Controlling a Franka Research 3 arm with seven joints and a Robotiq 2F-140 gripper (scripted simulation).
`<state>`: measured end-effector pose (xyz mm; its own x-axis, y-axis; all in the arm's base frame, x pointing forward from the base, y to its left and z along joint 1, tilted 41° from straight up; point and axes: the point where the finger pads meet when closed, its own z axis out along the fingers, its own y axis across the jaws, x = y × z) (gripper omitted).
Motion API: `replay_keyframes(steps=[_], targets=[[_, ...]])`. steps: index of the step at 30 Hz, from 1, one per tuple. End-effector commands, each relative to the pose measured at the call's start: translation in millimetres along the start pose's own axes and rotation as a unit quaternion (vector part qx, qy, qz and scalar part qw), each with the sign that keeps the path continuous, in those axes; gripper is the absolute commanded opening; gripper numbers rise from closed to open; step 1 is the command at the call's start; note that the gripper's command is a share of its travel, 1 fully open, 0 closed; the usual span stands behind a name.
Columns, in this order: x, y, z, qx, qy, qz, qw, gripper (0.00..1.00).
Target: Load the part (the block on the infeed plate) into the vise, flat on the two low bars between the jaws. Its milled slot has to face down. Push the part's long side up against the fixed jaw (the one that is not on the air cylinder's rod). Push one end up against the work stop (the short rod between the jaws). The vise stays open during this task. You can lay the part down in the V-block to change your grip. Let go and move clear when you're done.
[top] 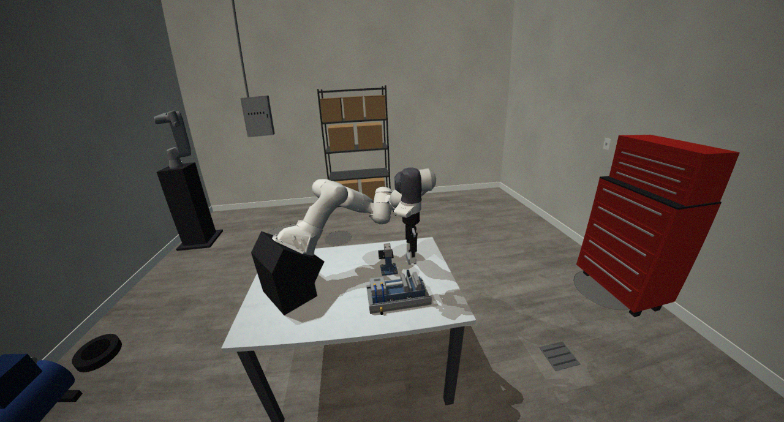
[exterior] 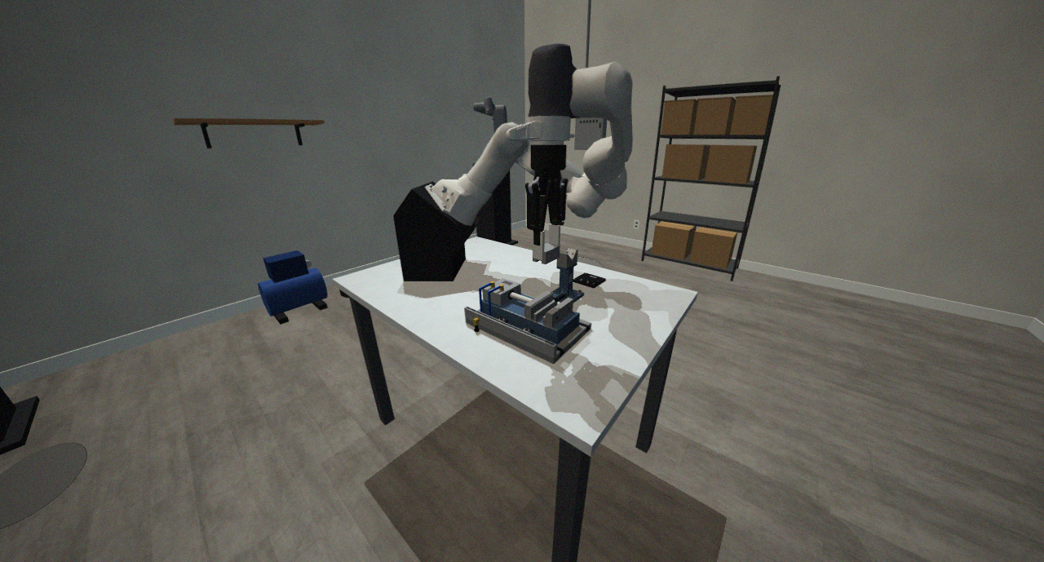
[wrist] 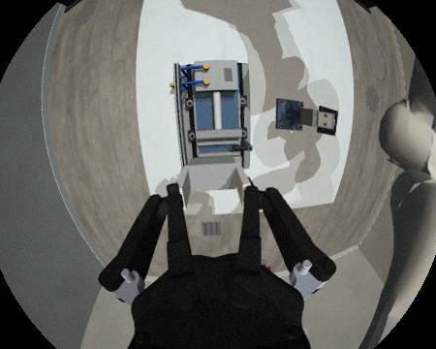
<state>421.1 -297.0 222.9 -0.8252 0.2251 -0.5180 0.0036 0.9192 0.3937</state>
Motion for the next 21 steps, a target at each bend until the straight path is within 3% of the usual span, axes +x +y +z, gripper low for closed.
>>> replay_keyframes(steps=[1, 21], targets=[[-1, -2, 1.5, 0.003, -0.002, 0.004, 1.000, 0.00], [-1, -3, 26.5, 0.003, -0.002, 0.004, 1.000, 0.00]])
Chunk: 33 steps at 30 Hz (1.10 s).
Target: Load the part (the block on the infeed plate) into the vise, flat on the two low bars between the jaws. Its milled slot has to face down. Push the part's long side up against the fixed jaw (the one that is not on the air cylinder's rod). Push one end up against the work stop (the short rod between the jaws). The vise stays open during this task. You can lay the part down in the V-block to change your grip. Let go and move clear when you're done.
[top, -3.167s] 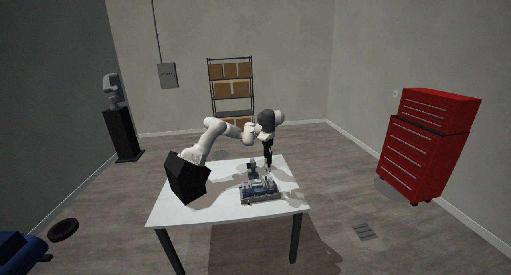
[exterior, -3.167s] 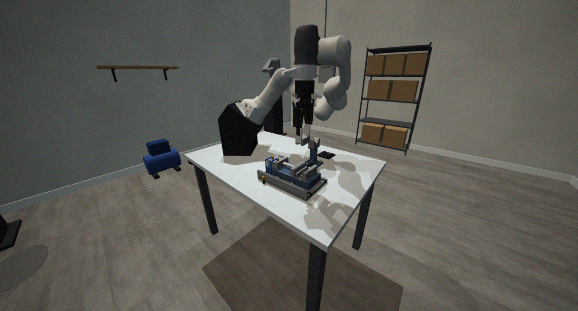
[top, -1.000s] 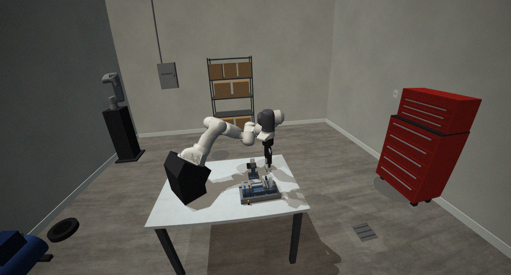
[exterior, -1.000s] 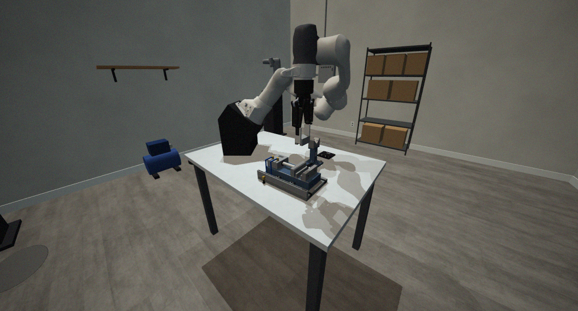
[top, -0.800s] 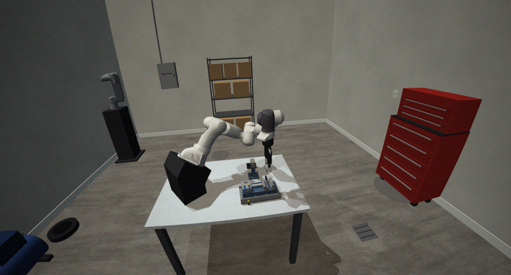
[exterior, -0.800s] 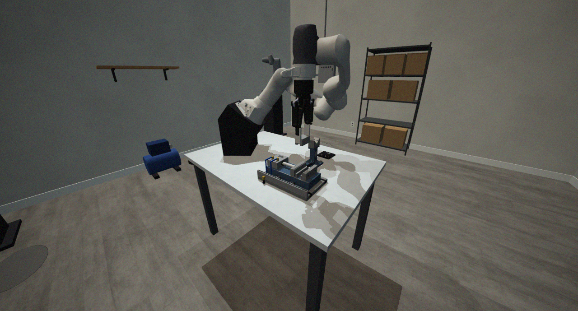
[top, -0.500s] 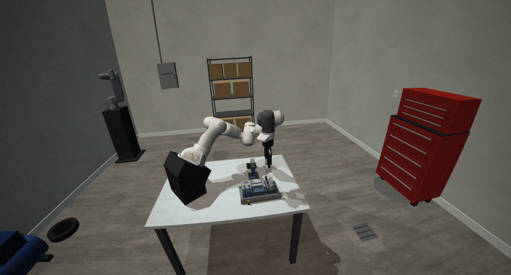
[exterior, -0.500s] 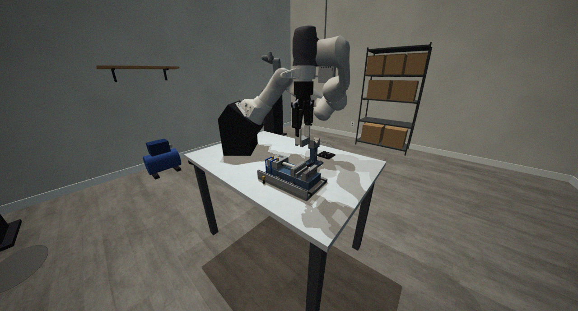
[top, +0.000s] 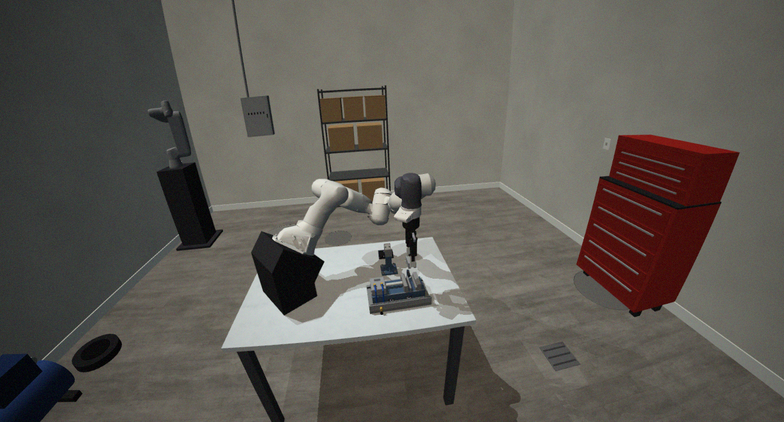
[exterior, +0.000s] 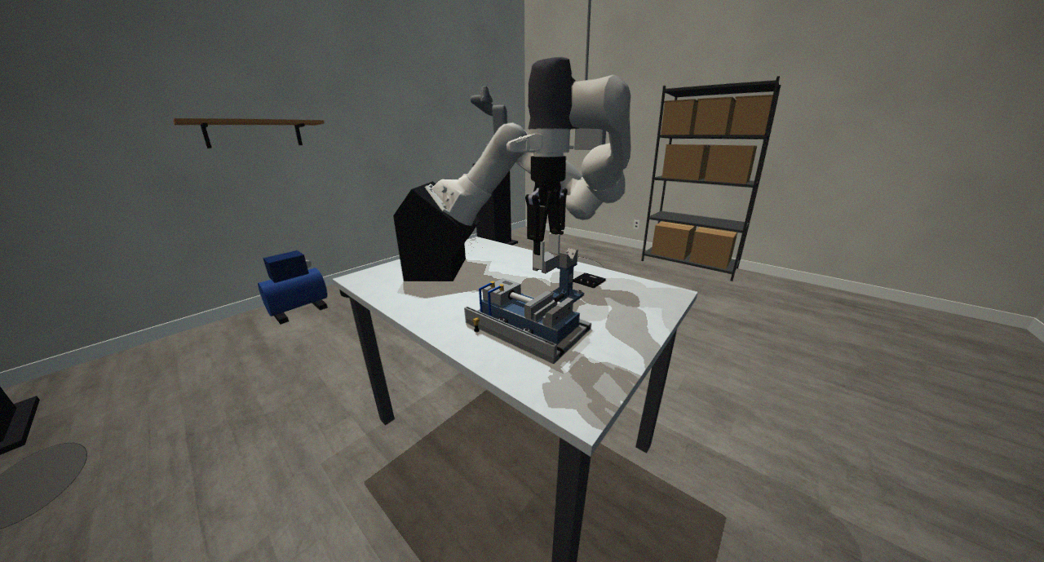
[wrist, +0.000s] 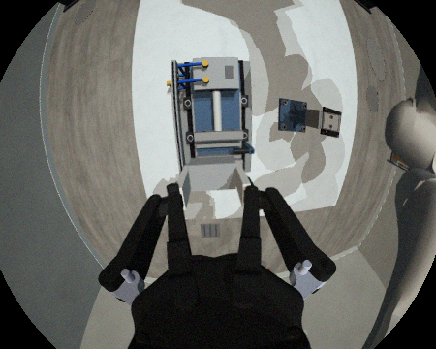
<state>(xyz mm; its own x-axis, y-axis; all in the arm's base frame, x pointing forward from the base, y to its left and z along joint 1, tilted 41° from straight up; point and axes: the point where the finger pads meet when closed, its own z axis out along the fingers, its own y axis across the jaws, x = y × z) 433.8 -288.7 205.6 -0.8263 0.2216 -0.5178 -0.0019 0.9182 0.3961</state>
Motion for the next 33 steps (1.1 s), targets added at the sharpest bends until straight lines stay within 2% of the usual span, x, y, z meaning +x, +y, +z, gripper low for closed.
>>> replay_keyframes(steps=[1, 33], targets=[[-2, -4, 5.3, 0.005, -0.003, 0.005, 1.000, 0.00], [-3, -5, 53.4, 0.005, -0.003, 0.005, 1.000, 0.00]])
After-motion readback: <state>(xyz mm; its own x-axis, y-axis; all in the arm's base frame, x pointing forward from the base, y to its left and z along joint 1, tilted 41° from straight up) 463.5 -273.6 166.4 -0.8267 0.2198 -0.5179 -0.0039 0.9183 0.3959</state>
